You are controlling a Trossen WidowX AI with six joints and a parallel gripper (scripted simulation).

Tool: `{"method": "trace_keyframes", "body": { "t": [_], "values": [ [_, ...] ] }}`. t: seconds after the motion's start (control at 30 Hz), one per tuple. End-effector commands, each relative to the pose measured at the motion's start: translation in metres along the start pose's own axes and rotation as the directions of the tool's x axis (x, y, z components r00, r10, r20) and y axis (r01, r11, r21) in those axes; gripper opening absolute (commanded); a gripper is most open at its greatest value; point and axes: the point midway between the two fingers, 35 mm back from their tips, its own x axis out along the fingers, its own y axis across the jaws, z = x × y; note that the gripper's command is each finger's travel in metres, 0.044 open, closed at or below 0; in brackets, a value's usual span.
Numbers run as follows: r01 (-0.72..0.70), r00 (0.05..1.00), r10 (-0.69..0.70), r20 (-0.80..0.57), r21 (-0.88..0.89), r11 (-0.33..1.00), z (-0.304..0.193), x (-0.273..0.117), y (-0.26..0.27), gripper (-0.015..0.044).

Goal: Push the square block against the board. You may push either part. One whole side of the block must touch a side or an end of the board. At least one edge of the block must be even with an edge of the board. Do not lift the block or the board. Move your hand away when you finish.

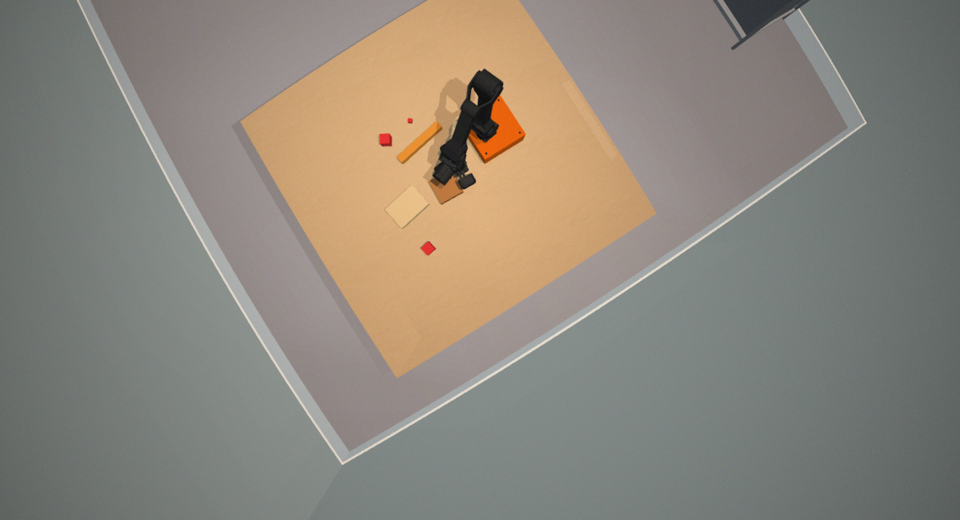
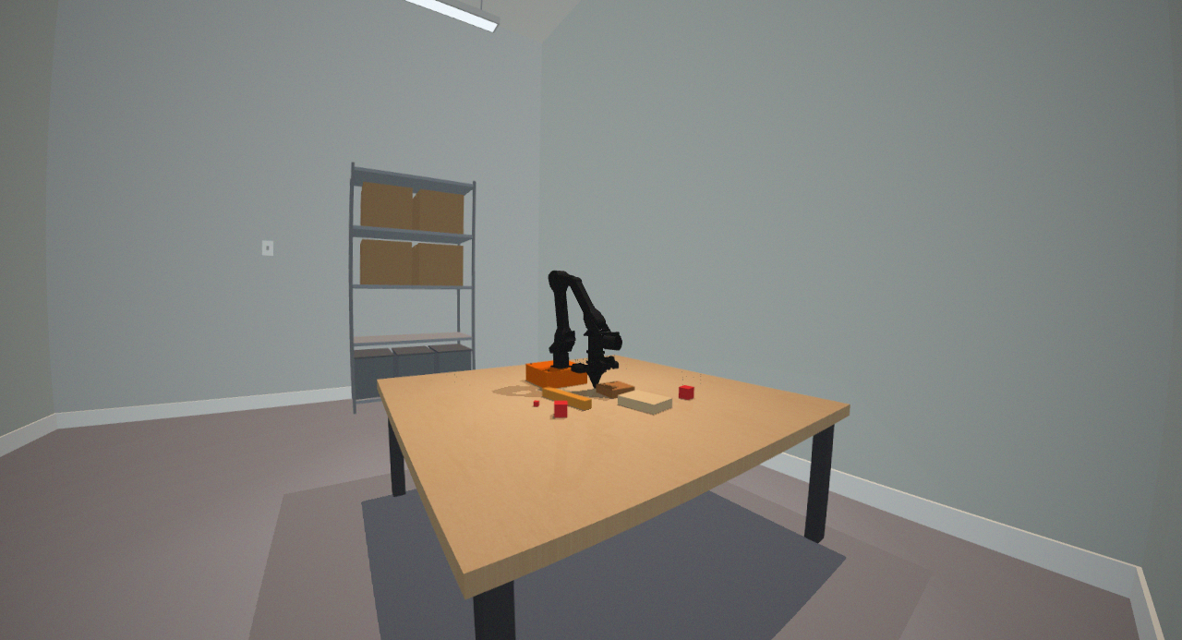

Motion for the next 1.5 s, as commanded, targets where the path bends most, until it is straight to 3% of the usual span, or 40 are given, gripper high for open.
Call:
{"method": "trace_keyframes", "body": {
  "t": [0.0, 1.47],
  "values": [
    [0.003, 1.000, -0.003, 0.000, 0.004, 1.000, 0.003, 0.001, 0.000, 0.0000],
    [0.003, 1.000, -0.003, 0.004, 0.004, 1.000, 0.050, -0.002, 0.003, 0.0000]
  ]
}}
